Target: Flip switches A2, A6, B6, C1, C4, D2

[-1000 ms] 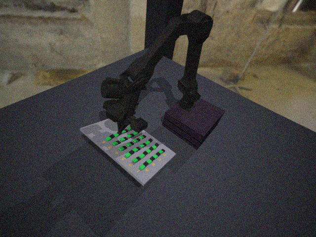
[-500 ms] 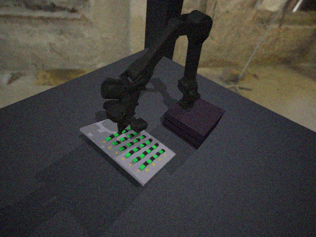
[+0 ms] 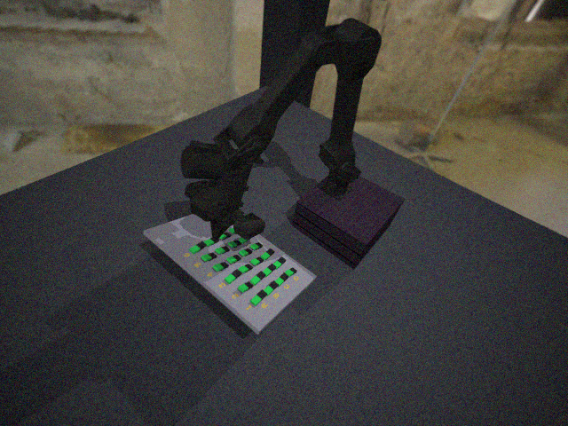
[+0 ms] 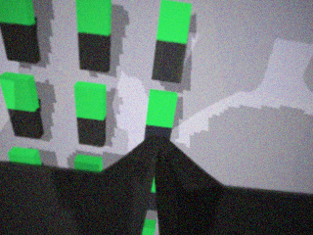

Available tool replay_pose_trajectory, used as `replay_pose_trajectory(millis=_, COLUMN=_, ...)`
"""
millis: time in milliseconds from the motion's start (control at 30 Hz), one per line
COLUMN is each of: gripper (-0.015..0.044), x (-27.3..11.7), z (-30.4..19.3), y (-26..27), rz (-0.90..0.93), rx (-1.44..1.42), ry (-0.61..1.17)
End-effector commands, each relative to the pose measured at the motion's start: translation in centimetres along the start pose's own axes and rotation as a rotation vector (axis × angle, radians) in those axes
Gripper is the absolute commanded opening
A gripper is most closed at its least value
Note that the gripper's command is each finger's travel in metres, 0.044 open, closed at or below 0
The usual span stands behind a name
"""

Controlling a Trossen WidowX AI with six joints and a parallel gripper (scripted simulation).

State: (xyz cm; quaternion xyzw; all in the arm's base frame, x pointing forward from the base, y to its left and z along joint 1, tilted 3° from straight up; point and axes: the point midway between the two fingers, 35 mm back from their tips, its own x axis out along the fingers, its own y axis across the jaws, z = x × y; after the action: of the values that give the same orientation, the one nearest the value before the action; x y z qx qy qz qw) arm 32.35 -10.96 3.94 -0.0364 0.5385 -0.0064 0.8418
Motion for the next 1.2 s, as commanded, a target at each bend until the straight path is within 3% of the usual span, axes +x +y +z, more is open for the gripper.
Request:
replay_pose_trajectory(millis=0, gripper=0.0000, x=0.1, z=0.1, y=0.0, rz=0.001, rx=0.003, ry=-0.004)
replay_pose_trajectory(millis=133, gripper=0.0000, x=-0.2, z=0.0, y=0.0, rz=0.000, rx=0.000, ry=0.001)
replay_pose_trajectory(millis=300, gripper=0.0000, x=-6.1, z=0.4, y=0.0, rz=0.001, rx=0.003, ry=0.023)
replay_pose_trajectory(millis=467, gripper=0.0000, x=-6.3, z=0.4, y=0.2, rz=0.002, rx=0.003, ry=0.024)
replay_pose_trajectory(millis=967, gripper=0.0000, x=-6.4, z=-2.9, y=16.3, rz=0.017, rx=0.008, ry=0.033)
replay_pose_trajectory(millis=1167, gripper=0.0000, x=-6.3, z=-3.6, y=17.6, rz=0.018, rx=0.010, ry=0.025)
